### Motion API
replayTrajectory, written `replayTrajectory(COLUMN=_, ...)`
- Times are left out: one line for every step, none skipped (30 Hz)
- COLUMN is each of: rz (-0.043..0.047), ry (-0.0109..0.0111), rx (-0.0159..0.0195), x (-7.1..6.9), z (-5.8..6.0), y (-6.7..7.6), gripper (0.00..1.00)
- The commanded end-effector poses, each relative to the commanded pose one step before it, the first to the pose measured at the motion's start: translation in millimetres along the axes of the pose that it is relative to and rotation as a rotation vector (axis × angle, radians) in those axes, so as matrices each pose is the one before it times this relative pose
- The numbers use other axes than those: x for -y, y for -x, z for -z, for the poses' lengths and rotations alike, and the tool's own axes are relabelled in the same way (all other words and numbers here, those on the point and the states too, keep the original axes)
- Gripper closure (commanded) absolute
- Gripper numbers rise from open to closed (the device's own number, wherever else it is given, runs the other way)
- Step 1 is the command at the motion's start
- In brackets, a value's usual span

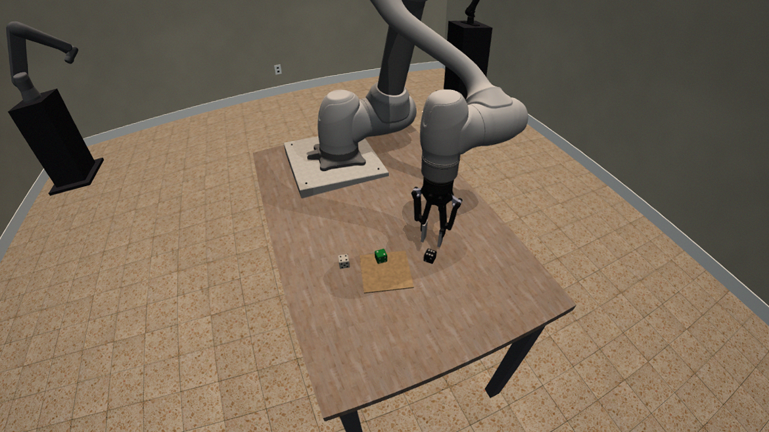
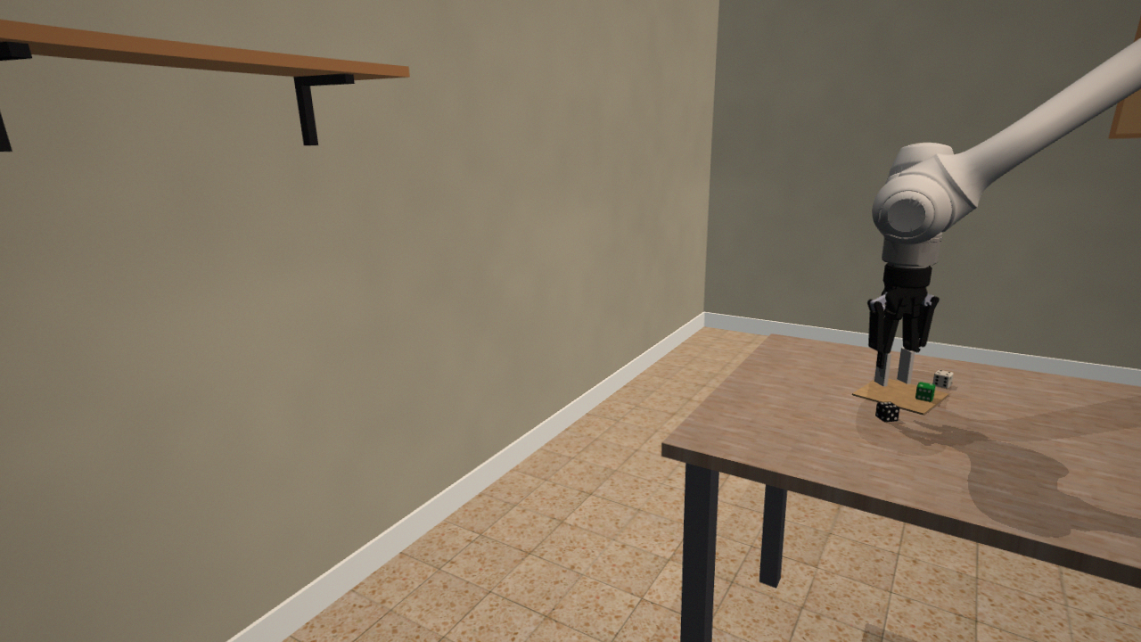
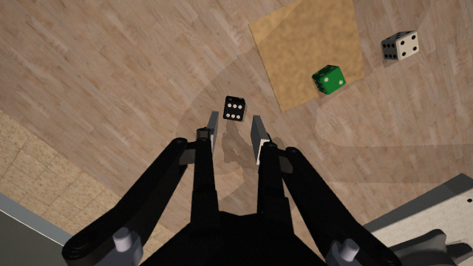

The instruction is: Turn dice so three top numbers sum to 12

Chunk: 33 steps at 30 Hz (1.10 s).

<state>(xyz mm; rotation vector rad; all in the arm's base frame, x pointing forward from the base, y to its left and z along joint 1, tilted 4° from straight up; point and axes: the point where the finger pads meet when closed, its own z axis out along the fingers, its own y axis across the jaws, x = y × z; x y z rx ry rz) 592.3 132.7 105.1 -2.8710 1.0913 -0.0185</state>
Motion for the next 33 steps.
replayTrajectory(rz=0.00002, ry=-0.00023, rx=0.00008, x=0.0, z=-3.27, y=0.0, gripper=0.72)
replayTrajectory(rz=0.0, ry=0.0, rx=0.0, x=-0.01, z=-1.55, y=-0.01, gripper=0.72)
replayTrajectory(rz=0.0, ry=0.0, rx=0.0, x=-0.01, z=-1.57, y=-0.01, gripper=0.72)
replayTrajectory(rz=0.0, ry=0.0, rx=0.0, x=-0.01, z=-1.6, y=-0.01, gripper=0.72)
replayTrajectory(rz=0.0, ry=0.0, rx=0.0, x=0.0, z=0.0, y=0.0, gripper=0.72)
replayTrajectory(rz=0.0, ry=0.0, rx=0.0, x=0.0, z=0.0, y=0.0, gripper=0.72)
replayTrajectory(rz=0.0, ry=0.0, rx=0.0, x=-0.01, z=-1.62, y=-0.01, gripper=0.72)
replayTrajectory(rz=0.0, ry=0.0, rx=0.0, x=-0.01, z=-1.62, y=-0.01, gripper=0.72)
replayTrajectory(rz=0.0, ry=0.0, rx=0.0, x=-0.01, z=-1.62, y=-0.01, gripper=0.72)
replayTrajectory(rz=0.0, ry=0.0, rx=0.0, x=-0.01, z=-1.62, y=-0.01, gripper=0.72)
replayTrajectory(rz=0.0, ry=0.0, rx=0.0, x=-0.01, z=-1.6, y=-0.01, gripper=0.72)
replayTrajectory(rz=0.0, ry=0.0, rx=0.0, x=-0.01, z=-1.58, y=-0.01, gripper=0.72)
replayTrajectory(rz=0.0, ry=0.0, rx=0.0, x=-0.01, z=-1.56, y=-0.01, gripper=0.72)
replayTrajectory(rz=0.0, ry=0.0, rx=0.0, x=0.0, z=-1.52, y=-0.01, gripper=0.72)
replayTrajectory(rz=0.0, ry=0.0, rx=0.0, x=-0.01, z=-1.48, y=-0.01, gripper=0.72)
replayTrajectory(rz=0.0, ry=0.0, rx=0.0, x=-0.01, z=-1.44, y=-0.01, gripper=0.72)
replayTrajectory(rz=0.0, ry=0.0, rx=0.0, x=0.0, z=-1.38, y=-0.01, gripper=0.72)
replayTrajectory(rz=0.0, ry=0.0, rx=0.0, x=-0.01, z=-1.33, y=-0.01, gripper=0.72)
replayTrajectory(rz=0.0, ry=0.0, rx=0.0, x=-0.01, z=-1.27, y=-0.01, gripper=0.72)
replayTrajectory(rz=0.0, ry=0.0, rx=0.0, x=-0.01, z=-1.2, y=-0.01, gripper=0.72)
replayTrajectory(rz=0.0, ry=0.0, rx=0.0, x=0.0, z=-1.13, y=-0.01, gripper=0.72)
replayTrajectory(rz=0.0, ry=0.0, rx=0.0, x=0.0, z=0.0, y=0.0, gripper=0.72)
replayTrajectory(rz=0.0, ry=0.0, rx=0.0, x=0.0, z=0.0, y=0.0, gripper=0.72)
replayTrajectory(rz=0.0, ry=0.0, rx=0.0, x=0.0, z=-1.06, y=-0.01, gripper=0.72)
replayTrajectory(rz=0.0, ry=0.0, rx=0.0, x=-0.01, z=-0.99, y=0.0, gripper=0.72)
replayTrajectory(rz=0.0, ry=0.0, rx=0.0, x=-0.01, z=-0.91, y=0.0, gripper=0.72)
replayTrajectory(rz=0.0, ry=0.0, rx=0.0, x=0.0, z=-0.83, y=0.0, gripper=0.72)
replayTrajectory(rz=0.0, ry=0.0, rx=0.0, x=0.0, z=-0.75, y=-0.01, gripper=0.72)
replayTrajectory(rz=0.0, ry=0.0, rx=0.0, x=0.0, z=-0.67, y=0.0, gripper=0.72)
replayTrajectory(rz=0.0, ry=0.0, rx=0.0, x=0.0, z=-0.59, y=0.0, gripper=0.72)
replayTrajectory(rz=0.0, ry=0.0, rx=0.0, x=0.0, z=-0.51, y=0.0, gripper=0.72)
replayTrajectory(rz=0.0, ry=0.0, rx=0.0, x=0.0, z=-0.44, y=0.0, gripper=0.72)
replayTrajectory(rz=0.0, ry=0.0, rx=0.0, x=0.0, z=-0.36, y=0.0, gripper=0.72)
